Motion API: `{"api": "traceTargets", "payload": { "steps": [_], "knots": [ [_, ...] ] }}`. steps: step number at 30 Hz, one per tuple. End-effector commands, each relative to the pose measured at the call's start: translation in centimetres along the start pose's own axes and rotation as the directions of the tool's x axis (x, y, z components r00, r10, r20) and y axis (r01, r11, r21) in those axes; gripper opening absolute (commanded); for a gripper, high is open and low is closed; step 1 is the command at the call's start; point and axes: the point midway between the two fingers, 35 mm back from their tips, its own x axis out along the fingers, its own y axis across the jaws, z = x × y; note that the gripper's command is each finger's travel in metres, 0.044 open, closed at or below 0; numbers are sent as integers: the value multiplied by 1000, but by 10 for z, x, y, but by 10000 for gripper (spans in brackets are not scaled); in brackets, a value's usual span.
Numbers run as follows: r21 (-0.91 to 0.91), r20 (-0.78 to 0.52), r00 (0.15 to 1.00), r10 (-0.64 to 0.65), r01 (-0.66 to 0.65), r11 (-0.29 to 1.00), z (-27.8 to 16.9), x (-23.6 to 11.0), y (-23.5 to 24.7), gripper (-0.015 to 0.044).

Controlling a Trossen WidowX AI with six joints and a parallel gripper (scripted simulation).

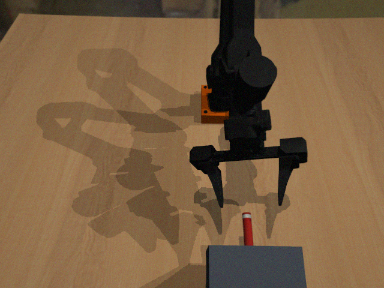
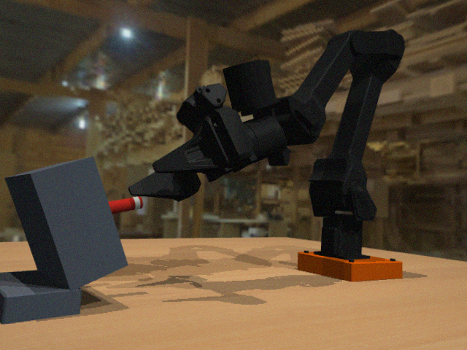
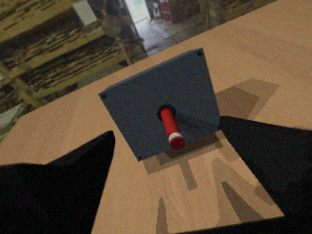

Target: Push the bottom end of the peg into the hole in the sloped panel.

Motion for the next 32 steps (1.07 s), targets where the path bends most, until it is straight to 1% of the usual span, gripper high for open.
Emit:
{"api": "traceTargets", "payload": {
  "steps": [1, 32],
  "knots": [
    [3, 1, 1000, -3, 3, 1000, 0, -4, -1, 440],
    [2, 5, 1000, -1, 1, 1000, 2, -24, 1, 440]
  ]
}}
